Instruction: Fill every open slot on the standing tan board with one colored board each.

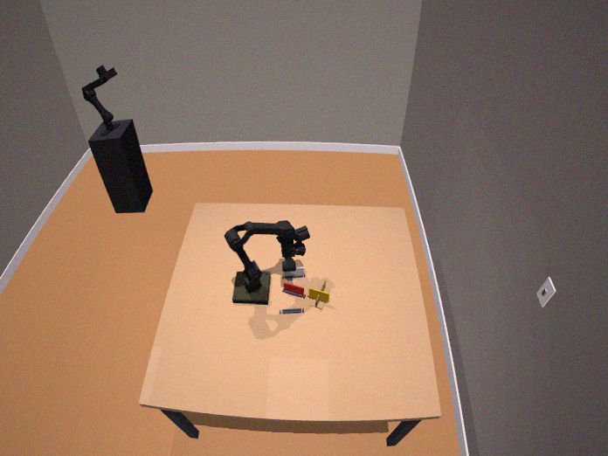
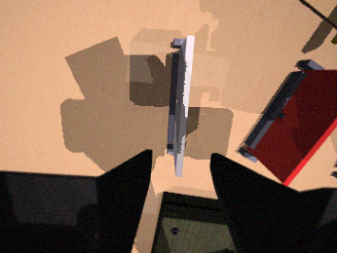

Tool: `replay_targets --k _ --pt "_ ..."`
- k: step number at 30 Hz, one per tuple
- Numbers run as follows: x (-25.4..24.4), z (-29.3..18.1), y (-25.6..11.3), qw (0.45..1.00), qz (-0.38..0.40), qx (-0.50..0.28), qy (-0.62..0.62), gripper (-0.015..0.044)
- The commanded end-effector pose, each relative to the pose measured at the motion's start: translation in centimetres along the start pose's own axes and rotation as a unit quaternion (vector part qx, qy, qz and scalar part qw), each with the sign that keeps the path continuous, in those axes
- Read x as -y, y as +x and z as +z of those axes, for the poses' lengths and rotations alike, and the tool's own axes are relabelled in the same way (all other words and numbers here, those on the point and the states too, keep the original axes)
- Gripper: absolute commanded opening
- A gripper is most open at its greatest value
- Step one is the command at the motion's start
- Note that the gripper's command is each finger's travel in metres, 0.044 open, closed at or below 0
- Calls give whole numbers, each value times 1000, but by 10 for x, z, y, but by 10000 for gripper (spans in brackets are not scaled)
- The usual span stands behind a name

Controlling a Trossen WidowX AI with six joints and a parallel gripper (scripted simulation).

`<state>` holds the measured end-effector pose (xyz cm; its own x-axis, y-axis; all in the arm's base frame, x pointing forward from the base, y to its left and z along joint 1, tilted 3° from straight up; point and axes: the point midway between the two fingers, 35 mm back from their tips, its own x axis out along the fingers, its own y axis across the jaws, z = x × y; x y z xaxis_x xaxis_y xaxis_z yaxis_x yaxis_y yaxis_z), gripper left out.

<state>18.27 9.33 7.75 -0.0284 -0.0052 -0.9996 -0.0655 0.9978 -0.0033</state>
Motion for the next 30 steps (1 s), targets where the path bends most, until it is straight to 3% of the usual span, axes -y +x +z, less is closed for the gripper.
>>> replay_targets --k 1,30 --pt "0 -2 7 1000 0 -5 -2 185" --pt "1 -2 47 1000 0 -5 -2 185"
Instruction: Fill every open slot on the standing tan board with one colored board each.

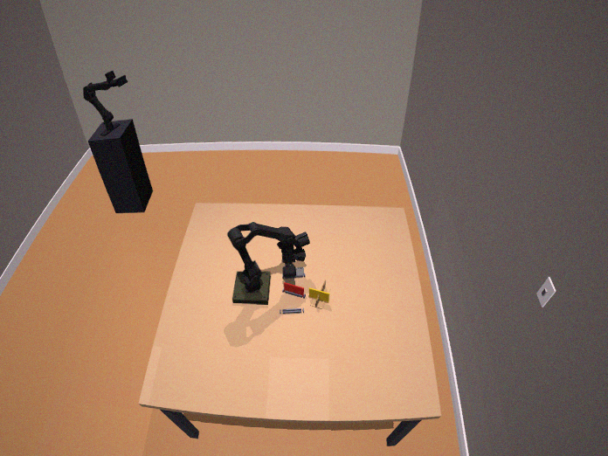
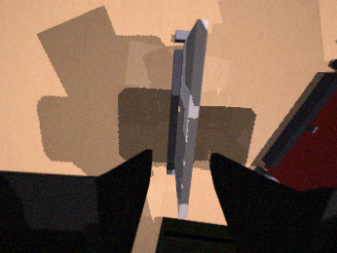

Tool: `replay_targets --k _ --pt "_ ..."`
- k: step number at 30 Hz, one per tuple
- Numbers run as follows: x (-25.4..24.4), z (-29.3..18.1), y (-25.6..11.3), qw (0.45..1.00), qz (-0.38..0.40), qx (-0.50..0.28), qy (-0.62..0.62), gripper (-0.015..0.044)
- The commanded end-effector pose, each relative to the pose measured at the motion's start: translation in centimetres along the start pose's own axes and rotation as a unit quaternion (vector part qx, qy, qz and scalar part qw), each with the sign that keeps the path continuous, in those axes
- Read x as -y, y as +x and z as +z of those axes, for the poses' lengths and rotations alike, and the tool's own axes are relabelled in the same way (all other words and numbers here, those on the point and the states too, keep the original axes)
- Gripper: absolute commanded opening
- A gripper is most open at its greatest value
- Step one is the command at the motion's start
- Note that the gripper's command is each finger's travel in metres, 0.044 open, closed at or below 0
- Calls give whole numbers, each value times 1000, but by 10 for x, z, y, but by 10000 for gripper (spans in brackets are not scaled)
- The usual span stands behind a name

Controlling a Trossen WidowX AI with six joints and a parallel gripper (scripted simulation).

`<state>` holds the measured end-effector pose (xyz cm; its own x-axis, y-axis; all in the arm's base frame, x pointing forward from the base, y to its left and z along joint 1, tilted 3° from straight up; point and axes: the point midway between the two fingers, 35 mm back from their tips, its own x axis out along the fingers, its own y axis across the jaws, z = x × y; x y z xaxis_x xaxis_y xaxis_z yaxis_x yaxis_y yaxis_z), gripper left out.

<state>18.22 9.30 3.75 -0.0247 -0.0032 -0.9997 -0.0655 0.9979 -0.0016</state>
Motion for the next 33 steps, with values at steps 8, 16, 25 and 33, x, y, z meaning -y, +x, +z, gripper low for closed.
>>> replay_targets --k 8,16,25,33 --pt "1 -3 19 1000 -1 -7 -2 185" --pt "1 -3 25 1000 -1 -7 -2 106" --pt "1 -3 25 1000 -1 -7 -2 0" --pt "1 -3 20 1000 -1 -7 -2 0"
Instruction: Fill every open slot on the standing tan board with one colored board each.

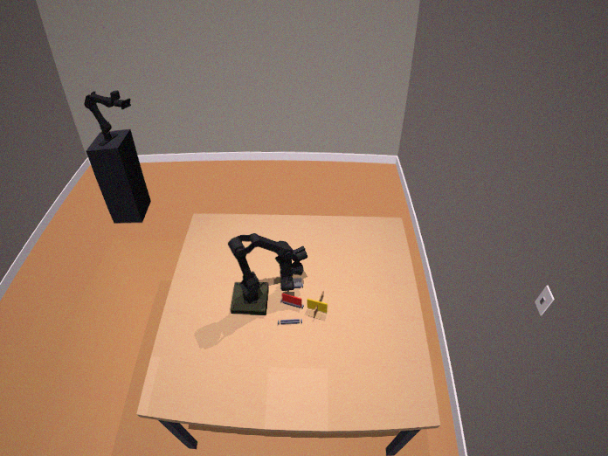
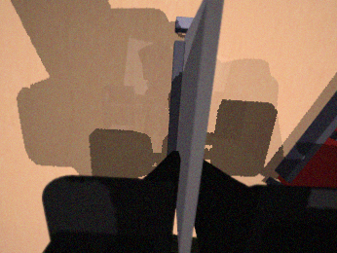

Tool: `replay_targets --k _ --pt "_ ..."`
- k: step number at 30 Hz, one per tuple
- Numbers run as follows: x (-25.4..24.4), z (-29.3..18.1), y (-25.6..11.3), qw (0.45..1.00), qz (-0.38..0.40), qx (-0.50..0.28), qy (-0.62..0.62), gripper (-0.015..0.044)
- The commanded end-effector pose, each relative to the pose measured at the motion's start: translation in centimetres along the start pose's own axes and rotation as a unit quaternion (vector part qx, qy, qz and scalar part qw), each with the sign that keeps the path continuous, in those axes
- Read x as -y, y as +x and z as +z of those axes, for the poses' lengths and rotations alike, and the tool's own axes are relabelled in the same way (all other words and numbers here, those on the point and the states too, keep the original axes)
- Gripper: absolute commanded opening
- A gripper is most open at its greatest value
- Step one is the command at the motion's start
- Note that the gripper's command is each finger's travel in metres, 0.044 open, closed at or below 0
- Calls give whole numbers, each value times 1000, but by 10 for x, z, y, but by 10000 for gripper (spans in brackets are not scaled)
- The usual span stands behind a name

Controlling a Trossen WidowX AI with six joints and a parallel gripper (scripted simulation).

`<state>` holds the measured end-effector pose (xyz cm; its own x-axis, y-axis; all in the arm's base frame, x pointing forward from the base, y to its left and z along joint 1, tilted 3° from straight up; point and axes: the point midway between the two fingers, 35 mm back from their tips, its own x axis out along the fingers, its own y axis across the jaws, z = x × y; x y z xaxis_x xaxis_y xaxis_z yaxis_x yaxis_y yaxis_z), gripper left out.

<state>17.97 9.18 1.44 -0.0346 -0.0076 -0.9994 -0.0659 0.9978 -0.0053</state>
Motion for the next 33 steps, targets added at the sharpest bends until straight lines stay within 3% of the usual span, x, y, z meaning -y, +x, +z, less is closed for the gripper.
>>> replay_targets --k 1,33 --pt "0 -1 -5 1000 1 -2 -2 0" --pt "0 0 -70 1000 1 -2 -2 0"
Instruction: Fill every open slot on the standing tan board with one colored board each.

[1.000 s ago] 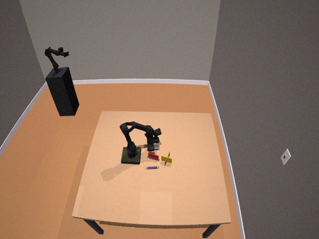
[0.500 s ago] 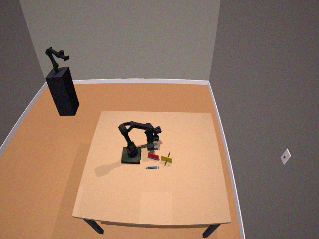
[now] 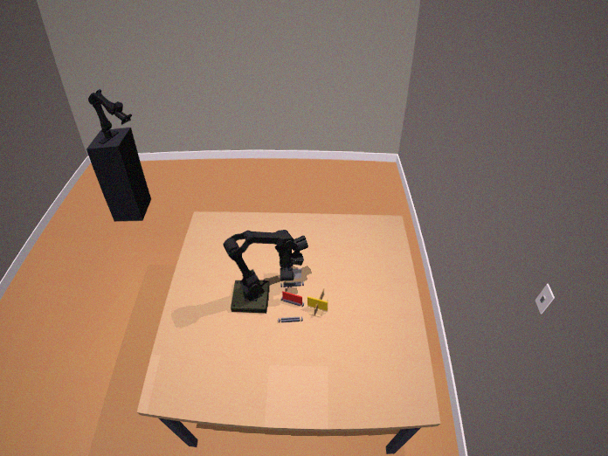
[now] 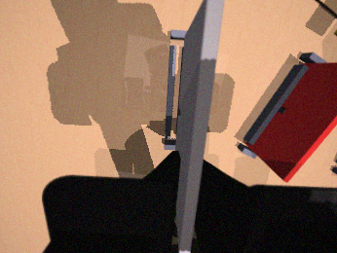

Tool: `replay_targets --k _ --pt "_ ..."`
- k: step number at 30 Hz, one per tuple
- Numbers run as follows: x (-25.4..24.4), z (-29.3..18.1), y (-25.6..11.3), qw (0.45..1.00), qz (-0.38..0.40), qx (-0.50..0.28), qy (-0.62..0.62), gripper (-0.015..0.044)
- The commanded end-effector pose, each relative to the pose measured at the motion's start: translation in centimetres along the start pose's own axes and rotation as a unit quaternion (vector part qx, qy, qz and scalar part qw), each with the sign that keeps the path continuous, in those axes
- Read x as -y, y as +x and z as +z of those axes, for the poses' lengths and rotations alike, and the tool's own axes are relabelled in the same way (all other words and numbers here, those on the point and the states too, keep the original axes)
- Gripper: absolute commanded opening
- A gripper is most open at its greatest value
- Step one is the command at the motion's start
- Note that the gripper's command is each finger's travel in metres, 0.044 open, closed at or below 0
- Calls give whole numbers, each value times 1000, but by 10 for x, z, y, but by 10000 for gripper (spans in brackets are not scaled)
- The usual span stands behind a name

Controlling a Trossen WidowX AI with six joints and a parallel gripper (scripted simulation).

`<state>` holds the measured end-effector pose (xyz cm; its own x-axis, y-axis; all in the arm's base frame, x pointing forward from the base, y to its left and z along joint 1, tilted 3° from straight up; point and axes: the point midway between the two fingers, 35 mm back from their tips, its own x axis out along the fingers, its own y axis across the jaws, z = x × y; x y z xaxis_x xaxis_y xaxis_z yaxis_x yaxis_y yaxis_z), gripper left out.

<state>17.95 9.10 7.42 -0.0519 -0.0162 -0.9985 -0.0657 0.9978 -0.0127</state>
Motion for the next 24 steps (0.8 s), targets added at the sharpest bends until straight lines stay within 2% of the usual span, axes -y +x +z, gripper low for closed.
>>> replay_targets --k 1,10,24 --pt "-1 2 -13 1000 4 7 -2 0" --pt "-1 1 -34 1000 4 7 -2 0" --pt "7 20 -37 1000 3 10 24 0"
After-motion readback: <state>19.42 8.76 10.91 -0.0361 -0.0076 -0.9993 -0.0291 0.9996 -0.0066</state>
